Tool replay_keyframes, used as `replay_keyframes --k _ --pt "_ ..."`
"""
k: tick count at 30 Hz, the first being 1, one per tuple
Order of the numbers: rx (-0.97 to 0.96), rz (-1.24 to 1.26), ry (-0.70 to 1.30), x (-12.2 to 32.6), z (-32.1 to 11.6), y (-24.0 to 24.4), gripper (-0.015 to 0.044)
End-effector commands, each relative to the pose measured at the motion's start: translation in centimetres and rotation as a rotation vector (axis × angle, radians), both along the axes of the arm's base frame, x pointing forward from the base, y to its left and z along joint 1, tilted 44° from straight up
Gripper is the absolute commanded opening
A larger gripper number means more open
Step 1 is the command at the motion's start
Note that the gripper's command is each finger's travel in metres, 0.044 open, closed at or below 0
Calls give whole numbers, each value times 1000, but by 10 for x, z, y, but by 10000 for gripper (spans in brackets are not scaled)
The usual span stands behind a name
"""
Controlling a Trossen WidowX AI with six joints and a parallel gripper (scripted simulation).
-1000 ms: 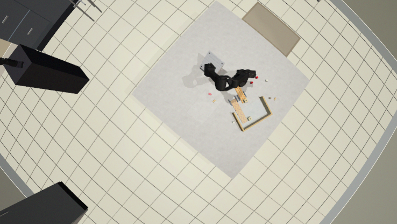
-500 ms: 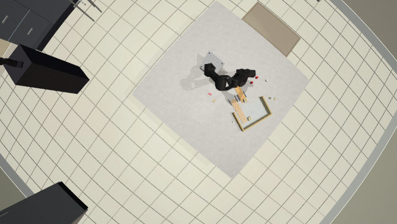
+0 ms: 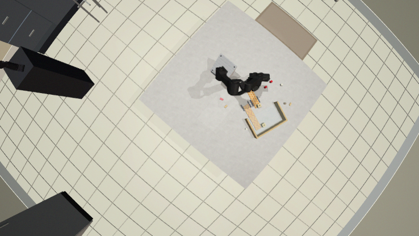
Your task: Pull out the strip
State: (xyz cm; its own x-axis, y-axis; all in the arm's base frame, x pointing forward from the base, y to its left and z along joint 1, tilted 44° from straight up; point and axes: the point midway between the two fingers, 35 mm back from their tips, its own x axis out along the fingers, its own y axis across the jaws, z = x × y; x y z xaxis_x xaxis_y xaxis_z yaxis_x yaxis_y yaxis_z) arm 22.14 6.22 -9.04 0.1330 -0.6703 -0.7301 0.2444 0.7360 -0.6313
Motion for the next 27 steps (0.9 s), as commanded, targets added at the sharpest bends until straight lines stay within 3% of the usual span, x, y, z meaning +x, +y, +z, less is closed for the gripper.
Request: replay_keyframes --k 1,12,16,27 --pt "-9 -15 25 -8 -2 -6 0" --pt "-7 -15 25 -3 30 29 0" --pt "10 -122 -75 17 36 28 105" --pt "10 -128 -83 57 52 24 394"
